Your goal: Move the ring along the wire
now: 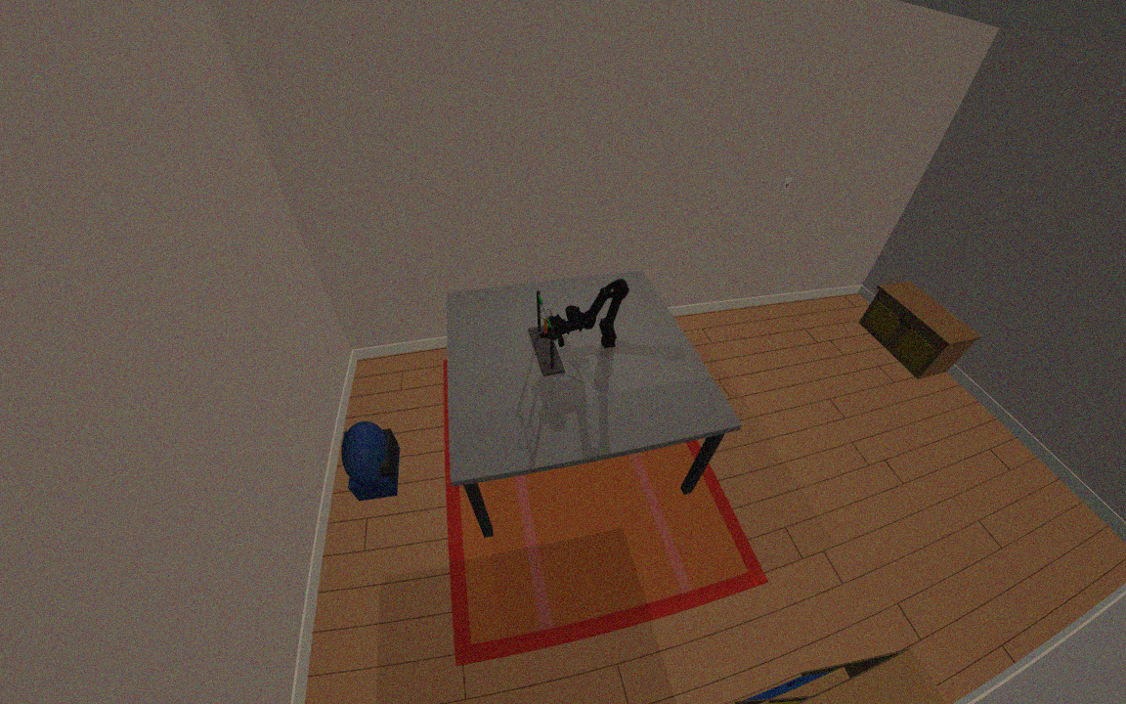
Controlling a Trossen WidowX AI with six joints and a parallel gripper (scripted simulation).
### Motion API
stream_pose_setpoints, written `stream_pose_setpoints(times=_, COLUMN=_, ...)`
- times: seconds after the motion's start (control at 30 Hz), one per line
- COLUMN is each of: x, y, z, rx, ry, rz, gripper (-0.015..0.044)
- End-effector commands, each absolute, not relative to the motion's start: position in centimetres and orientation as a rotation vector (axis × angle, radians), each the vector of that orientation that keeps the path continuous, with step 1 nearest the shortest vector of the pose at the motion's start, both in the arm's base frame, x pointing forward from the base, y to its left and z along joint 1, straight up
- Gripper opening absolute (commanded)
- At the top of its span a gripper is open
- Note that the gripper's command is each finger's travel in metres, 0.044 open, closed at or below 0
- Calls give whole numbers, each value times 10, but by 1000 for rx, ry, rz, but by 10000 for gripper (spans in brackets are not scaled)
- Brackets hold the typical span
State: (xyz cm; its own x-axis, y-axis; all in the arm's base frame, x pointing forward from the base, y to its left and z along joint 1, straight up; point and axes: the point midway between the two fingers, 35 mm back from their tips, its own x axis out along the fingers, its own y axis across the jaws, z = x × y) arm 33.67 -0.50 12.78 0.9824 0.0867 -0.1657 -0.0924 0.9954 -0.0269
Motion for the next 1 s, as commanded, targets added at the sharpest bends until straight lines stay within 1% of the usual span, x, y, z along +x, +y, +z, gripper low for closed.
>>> stream_pose_setpoints(times=0.0, x=335, y=-2, z=126, rx=-28, ry=176, rz=85, gripper=-150)
stream_pose_setpoints(times=0.3, x=324, y=7, z=127, rx=-17, ry=255, rz=80, gripper=-150)
stream_pose_setpoints(times=0.97, x=323, y=29, z=127, rx=-6, ry=260, rz=82, gripper=-150)
